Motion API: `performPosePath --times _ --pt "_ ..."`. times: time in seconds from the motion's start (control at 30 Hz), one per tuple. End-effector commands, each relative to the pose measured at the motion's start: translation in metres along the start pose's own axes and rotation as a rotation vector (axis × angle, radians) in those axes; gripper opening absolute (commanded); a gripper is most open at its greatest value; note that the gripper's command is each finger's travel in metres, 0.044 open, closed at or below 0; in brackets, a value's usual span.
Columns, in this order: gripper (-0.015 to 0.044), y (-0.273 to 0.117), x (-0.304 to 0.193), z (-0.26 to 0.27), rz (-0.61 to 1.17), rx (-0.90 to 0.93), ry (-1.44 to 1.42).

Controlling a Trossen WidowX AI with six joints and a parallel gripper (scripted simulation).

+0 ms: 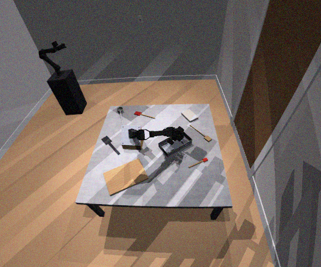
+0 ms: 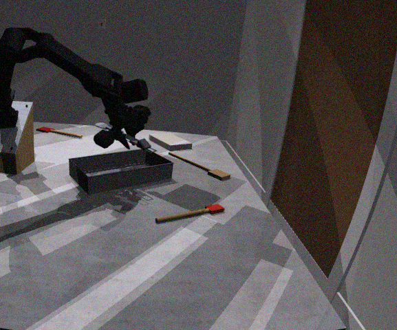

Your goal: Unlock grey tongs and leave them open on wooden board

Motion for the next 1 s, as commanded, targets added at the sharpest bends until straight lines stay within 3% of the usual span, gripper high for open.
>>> performPosePath --times 0.0,0.97 --pt "-0.015 0.001 0.001 0.004 0.014 -0.033 0.008" --pt "-0.015 0.009 0.003 0.036 0.073 -0.484 0.005"
Point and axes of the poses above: the point midway between the two fingers, 35 mm back from their tips, its own y axis out along the fingers, its own z axis across the jaws, x = y × z, the point moved 9 cm from there along -y, back along the fingers, and after that the axes turned 9 degrees about -y, right-handed, at the moved point
